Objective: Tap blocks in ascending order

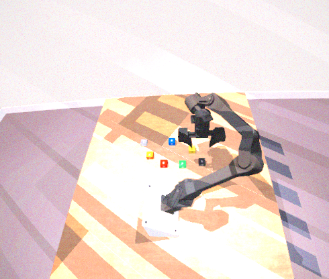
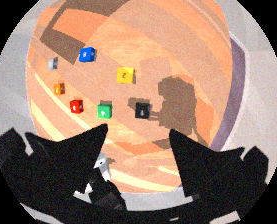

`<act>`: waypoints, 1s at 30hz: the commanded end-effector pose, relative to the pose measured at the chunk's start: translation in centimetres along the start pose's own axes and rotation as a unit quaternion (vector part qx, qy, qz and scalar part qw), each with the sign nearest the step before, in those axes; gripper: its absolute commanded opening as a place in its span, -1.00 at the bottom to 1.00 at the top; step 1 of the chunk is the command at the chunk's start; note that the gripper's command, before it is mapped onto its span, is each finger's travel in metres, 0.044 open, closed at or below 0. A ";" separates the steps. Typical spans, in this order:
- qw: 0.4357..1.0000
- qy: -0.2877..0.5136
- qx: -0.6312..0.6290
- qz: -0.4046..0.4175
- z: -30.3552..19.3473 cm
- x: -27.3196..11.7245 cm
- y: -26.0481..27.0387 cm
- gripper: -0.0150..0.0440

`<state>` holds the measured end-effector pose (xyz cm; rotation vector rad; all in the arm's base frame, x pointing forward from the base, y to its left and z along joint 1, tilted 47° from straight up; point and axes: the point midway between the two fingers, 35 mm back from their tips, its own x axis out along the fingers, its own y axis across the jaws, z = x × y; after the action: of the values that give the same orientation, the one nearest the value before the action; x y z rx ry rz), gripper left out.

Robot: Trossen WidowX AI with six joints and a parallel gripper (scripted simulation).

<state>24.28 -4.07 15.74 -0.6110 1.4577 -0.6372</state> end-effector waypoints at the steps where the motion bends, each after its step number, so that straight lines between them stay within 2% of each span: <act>1: 1.000 0.007 -0.001 -0.005 -0.6 4.8 -0.4 0.33; 3: 1.000 0.007 -0.001 -0.007 -0.8 6.5 -0.5 0.15; 10: 1.000 0.007 -0.001 -0.008 -0.8 6.7 -0.5 -0.42; 30: 1.000 0.007 -0.001 -0.007 -0.8 7.9 -0.5 -0.42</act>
<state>23.82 -9.57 11.13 -0.6111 1.4594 -0.6527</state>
